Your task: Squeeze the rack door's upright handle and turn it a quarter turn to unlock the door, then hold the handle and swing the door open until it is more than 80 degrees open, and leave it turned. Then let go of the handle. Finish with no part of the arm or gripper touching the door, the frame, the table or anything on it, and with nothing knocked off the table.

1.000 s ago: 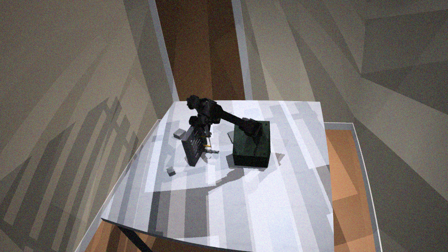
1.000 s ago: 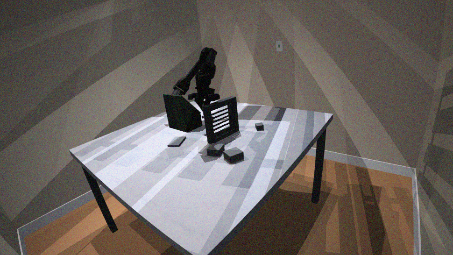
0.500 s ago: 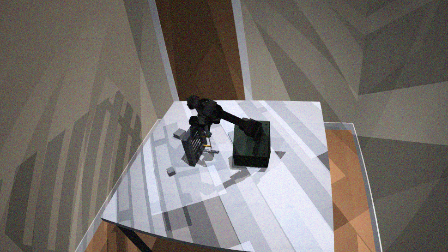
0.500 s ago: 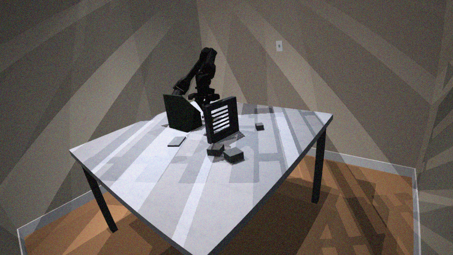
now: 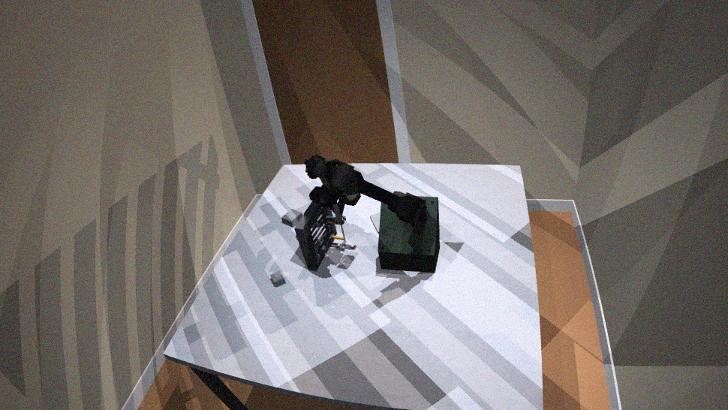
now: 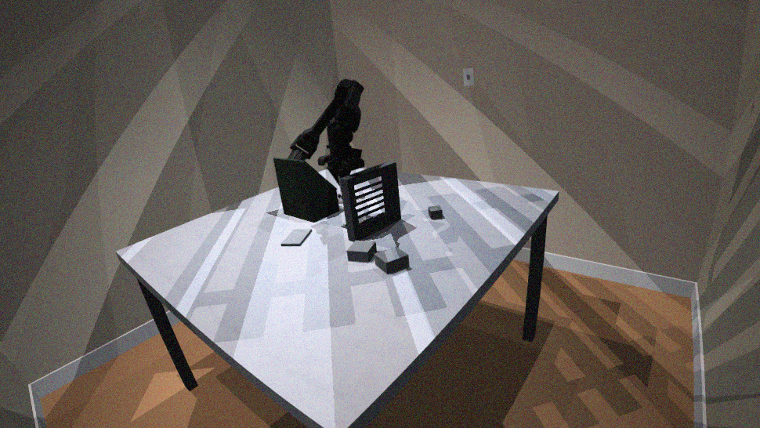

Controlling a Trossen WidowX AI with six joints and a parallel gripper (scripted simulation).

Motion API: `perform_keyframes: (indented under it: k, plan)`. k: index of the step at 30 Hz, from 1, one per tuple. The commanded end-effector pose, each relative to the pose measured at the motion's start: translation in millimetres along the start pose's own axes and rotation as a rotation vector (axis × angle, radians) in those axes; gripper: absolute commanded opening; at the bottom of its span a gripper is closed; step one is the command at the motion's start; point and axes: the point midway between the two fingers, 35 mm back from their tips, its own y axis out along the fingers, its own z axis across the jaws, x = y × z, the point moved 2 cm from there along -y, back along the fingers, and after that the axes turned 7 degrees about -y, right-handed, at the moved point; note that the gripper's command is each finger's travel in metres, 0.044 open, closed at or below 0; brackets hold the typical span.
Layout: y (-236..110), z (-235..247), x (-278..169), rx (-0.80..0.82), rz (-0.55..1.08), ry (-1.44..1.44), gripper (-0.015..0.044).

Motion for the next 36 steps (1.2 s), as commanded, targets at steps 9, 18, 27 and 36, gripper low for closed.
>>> perform_keyframes:
  k: [9, 18, 27, 36]
  plan:
    - [0.4, 16.6, 10.1, 0.002, -0.005, 0.252, 0.0013]
    - [0.5, 33.0, 22.8, 0.003, -0.006, 0.431, 0.0013]
    - [0.5, 49.2, 39.7, 0.005, -0.006, 0.595, 0.0013]
    - [0.4, 61.9, 58.1, 0.006, -0.006, 0.749, 0.0013]
